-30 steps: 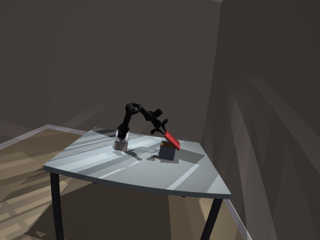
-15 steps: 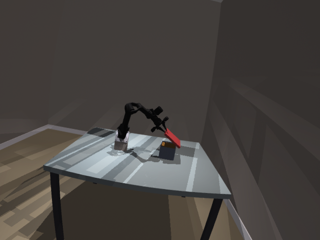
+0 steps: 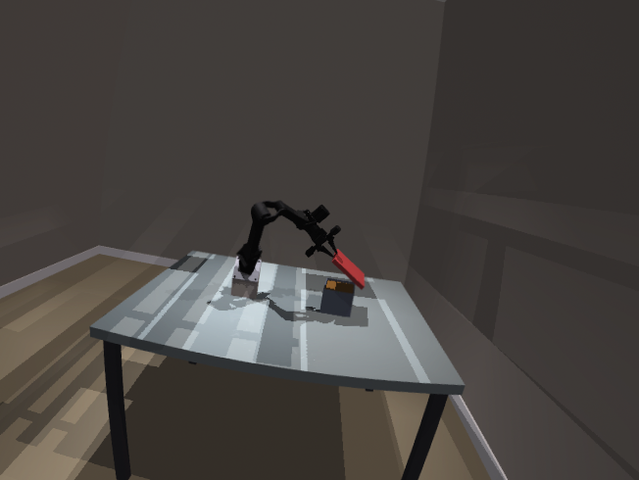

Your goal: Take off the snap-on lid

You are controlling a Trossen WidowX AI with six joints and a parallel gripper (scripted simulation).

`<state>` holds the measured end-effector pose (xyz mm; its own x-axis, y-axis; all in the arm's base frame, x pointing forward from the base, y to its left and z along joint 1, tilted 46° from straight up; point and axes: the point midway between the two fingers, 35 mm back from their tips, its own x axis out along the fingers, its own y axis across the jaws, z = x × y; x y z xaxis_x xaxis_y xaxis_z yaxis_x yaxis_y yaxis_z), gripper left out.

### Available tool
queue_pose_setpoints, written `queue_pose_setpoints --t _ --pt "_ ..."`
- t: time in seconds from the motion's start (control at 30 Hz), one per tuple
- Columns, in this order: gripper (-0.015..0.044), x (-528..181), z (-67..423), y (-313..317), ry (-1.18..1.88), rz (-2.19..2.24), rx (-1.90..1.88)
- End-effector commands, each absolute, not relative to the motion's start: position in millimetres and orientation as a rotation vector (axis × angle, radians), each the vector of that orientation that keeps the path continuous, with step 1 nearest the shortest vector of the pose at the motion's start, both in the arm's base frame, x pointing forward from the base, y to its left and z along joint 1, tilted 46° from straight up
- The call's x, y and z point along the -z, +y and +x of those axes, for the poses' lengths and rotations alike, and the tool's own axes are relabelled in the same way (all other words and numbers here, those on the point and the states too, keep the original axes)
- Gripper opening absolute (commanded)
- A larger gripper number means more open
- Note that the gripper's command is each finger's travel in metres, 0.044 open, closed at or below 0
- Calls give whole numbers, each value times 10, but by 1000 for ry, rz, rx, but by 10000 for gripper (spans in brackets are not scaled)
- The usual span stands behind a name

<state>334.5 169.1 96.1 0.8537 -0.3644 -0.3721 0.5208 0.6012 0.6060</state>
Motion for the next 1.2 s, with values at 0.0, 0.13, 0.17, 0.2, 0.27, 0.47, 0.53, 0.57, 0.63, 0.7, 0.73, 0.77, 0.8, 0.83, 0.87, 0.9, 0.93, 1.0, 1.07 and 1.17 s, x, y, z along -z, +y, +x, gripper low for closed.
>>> queue_pose_setpoints --t 0.0,0.13,0.17,0.2,0.27,0.47,0.53,0.57,0.63,0.7,0.73,0.77,0.8,0.83,0.87,0.9,0.93,1.0,1.07,1.17 --pt "0 -987 3337 1628 215 776 515" --pt "0 -1038 3330 1569 215 776 515" --pt "0 -1052 3328 1554 215 776 515" --pt "0 -1066 3326 1540 215 776 515" --pt "0 -1093 3323 1511 215 776 515" --pt "0 -1175 3312 1424 215 775 515" --pt "0 -1203 3308 1395 215 775 515" --pt "0 -1216 3306 1381 215 775 515" --pt "0 -1244 3302 1352 215 775 515" --pt "0 -1271 3299 1323 215 774 515" --pt "0 -1285 3297 1309 215 774 515" --pt "0 -1299 3295 1294 215 774 515" --pt "0 -1312 3293 1280 215 774 515" --pt "0 -1326 3292 1265 215 774 515" --pt "0 -1340 3290 1251 215 774 515" --pt "0 -1354 3288 1237 215 774 515" --pt "0 -1367 3286 1222 215 774 515" --pt "0 -1395 3282 1193 215 774 515" --pt "0 -1422 3279 1164 215 773 515" --pt "0 -1464 3273 1121 215 773 515"
